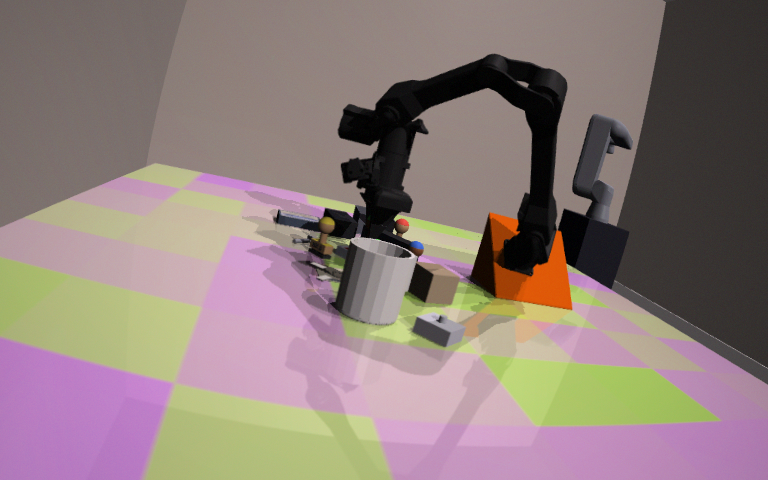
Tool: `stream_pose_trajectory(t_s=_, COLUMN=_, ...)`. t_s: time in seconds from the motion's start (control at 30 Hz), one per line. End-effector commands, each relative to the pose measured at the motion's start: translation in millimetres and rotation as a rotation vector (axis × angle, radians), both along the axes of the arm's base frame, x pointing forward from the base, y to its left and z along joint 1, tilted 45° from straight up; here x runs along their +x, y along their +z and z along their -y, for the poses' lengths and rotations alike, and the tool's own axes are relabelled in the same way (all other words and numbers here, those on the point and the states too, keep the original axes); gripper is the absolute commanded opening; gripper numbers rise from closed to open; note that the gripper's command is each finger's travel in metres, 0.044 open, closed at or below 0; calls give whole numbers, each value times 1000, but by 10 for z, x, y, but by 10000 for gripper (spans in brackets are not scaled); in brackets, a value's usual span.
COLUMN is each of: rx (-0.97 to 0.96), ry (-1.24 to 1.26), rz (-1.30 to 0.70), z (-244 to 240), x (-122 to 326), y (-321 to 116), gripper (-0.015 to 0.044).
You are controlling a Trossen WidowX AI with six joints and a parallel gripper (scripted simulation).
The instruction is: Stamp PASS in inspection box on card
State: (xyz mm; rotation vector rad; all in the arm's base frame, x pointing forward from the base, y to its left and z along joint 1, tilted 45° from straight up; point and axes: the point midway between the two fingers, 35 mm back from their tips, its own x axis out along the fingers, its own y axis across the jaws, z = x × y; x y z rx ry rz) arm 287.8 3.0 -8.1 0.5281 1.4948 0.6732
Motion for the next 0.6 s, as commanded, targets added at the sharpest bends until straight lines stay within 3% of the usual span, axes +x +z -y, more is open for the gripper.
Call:
stream_pose_trajectory(t_s=0.0, rx=-1, ry=4, rz=1, z=15, x=-1, y=16, gripper=0)
stream_pose_trajectory(t_s=0.57, rx=-3, ry=3, rz=1, z=146, x=18, y=141, gripper=0)
